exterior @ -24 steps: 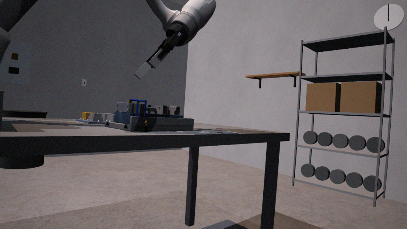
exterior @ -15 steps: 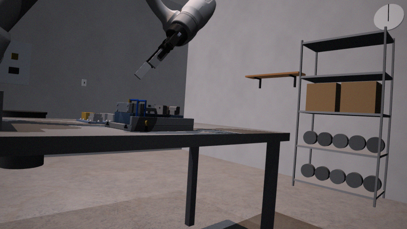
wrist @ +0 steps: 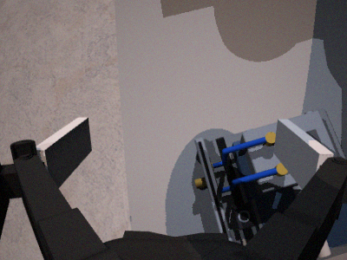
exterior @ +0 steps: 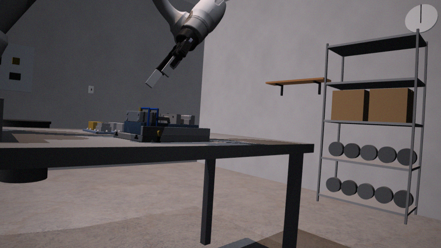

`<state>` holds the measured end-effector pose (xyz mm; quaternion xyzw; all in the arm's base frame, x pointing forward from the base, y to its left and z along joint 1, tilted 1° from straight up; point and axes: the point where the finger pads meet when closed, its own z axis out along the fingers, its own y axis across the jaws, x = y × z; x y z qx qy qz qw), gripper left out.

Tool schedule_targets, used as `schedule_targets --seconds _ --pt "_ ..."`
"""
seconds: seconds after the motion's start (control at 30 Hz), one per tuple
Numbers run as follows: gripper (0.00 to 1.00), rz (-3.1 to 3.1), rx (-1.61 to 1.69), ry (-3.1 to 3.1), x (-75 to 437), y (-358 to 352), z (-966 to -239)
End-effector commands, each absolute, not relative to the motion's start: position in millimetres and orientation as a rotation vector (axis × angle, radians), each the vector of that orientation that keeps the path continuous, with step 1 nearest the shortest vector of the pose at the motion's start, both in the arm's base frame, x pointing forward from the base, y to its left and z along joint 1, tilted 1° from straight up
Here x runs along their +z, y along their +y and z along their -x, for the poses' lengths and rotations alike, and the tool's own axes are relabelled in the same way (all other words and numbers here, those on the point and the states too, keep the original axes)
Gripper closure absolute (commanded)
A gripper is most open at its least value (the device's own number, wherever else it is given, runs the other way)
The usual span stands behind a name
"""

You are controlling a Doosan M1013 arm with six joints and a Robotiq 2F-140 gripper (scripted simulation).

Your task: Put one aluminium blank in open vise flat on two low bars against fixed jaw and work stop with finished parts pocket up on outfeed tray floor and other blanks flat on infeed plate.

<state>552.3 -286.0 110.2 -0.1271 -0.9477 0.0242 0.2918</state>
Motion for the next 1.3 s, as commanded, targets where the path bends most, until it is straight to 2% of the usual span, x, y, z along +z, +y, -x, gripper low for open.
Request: schedule_targets --seconds 0.0,0.23,0.3,0.33,0.6,0.8,0.87,0.9,1.13,1.27 --pt "0.00 0.306 0.080 -2.596 107.8 -250.0 -574.0" --pt "0.00 0.229 0.099 -2.731 106.6 -170.8 -611.7" --pt "0.00 0.229 0.099 -2.731 106.6 -170.8 -611.7" --pt "0.00 0.198 0.100 -2.783 107.0 -138.6 -623.9" --pt "0.00 0.120 0.087 -2.908 110.4 -55.7 -647.6" --pt "0.00 0.050 0.056 -3.013 116.2 18.9 -660.0" --pt "0.00 0.050 0.056 -3.013 116.2 18.9 -660.0" --pt "0.00 0.019 0.036 -3.058 119.6 52.6 -663.0" --pt "0.00 -0.050 -0.022 -3.151 128.8 126.4 -663.8" --pt "0.00 -0.059 -0.031 -3.163 130.2 136.0 -663.3"
